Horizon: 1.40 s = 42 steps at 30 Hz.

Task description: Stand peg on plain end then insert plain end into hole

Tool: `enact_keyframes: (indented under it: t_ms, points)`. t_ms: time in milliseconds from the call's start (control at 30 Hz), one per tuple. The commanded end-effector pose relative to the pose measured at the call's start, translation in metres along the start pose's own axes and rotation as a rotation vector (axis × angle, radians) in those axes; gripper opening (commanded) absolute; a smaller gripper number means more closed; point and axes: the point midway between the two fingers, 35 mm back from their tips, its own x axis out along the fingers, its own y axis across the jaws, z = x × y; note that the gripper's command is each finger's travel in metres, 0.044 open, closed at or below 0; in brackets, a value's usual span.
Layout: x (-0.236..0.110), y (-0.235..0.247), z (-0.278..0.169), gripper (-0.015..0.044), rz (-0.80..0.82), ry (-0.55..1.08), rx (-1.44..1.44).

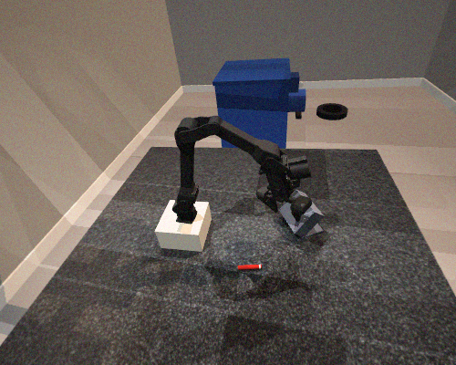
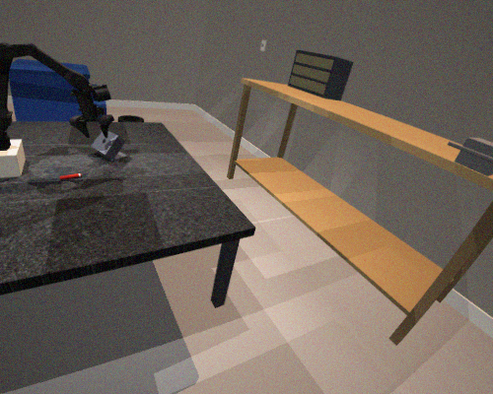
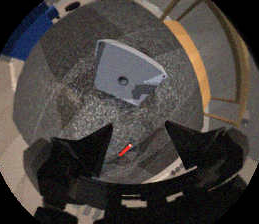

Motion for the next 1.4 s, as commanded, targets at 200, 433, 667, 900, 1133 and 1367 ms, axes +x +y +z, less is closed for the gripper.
enact_keyframes:
  t_ms: [200,433,667,900,1133,1367]
  points:
    - [0.015,-0.009,-0.066,0.044,0.056,0.085,0.294]
    - [0.022,-0.007,-0.112,0.044,0.098,0.146,0.521]
    - [0.027,0.0,-0.156,0.044,0.138,0.203,0.744]
    - [0.027,0.001,-0.16,0.044,0.142,0.208,0.766]
    - [0.038,0.002,-0.161,0.044,0.142,0.208,0.766]
    - [0.049,0.003,-0.162,0.044,0.142,0.208,0.766]
